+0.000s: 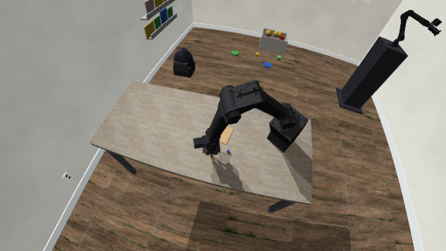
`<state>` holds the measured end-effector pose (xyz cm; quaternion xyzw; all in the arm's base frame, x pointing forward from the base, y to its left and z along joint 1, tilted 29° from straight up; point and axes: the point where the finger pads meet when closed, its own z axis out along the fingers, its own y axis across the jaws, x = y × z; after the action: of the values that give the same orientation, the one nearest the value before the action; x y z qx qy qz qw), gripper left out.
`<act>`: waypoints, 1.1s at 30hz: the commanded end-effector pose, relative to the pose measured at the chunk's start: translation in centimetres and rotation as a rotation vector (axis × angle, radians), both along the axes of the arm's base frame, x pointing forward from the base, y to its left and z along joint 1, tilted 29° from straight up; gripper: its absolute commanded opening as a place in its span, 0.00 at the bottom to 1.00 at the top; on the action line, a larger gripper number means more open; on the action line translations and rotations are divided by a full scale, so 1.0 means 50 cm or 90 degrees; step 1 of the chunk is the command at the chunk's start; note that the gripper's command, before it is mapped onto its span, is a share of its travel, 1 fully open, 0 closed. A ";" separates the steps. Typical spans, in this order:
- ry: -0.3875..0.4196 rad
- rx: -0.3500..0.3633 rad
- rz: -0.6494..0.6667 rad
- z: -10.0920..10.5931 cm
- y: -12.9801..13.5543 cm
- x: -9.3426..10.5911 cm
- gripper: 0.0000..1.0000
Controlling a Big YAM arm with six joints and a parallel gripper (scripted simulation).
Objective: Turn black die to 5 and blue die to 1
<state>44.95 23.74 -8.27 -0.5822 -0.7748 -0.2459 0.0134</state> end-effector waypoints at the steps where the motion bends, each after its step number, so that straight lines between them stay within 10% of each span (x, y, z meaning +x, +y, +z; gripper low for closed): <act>1: -0.009 0.003 0.002 0.017 0.014 0.009 0.31; 33: -0.011 0.004 0.002 0.014 0.011 0.003 0.31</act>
<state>44.95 23.74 -8.27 -0.5822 -0.7748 -0.2459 0.0134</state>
